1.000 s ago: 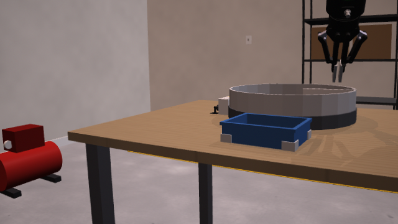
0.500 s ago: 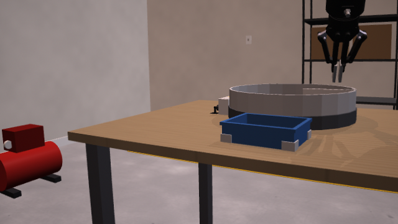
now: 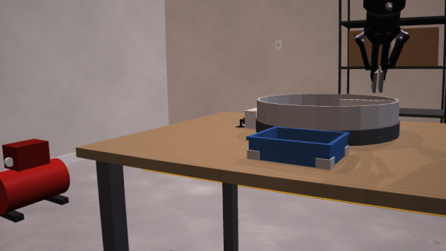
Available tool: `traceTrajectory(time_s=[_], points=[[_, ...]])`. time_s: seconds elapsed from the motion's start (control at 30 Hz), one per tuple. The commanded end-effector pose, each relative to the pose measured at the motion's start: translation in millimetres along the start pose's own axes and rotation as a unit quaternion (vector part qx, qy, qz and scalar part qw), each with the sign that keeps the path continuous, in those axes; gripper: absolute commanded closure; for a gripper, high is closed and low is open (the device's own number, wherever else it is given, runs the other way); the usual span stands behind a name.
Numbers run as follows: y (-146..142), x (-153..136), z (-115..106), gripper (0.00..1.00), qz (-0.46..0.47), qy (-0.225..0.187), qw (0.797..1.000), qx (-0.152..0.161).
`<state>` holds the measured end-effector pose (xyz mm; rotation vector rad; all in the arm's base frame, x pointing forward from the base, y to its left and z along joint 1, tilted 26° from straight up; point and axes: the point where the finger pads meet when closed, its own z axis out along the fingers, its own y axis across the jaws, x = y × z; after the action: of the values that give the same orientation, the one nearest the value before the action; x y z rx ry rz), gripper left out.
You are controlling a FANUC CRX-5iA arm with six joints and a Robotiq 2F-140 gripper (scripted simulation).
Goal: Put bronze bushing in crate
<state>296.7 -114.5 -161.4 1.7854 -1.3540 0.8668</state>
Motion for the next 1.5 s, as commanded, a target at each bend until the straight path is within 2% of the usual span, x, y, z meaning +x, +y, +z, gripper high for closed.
traceTrajectory(time_s=[0.0,0.07,0.33,0.57,0.63,1.13,1.2,1.47], points=[[-1,1,1,0.94,-0.023,-0.028,0.999,0.001],[-1,1,1,0.94,-0.023,-0.028,0.999,0.001],[-3,6,5,0.94,-0.091,-0.109,0.990,0.002],[-4,10,8,0.94,-0.145,-0.174,0.974,-0.004],[-4,10,8,0.94,-0.145,-0.174,0.974,-0.004],[-8,17,12,0.94,-0.253,-0.305,0.918,-0.003],[-8,17,12,0.94,-0.253,-0.305,0.918,-0.003],[-10,22,14,0.94,-0.308,-0.369,0.877,-0.006]])
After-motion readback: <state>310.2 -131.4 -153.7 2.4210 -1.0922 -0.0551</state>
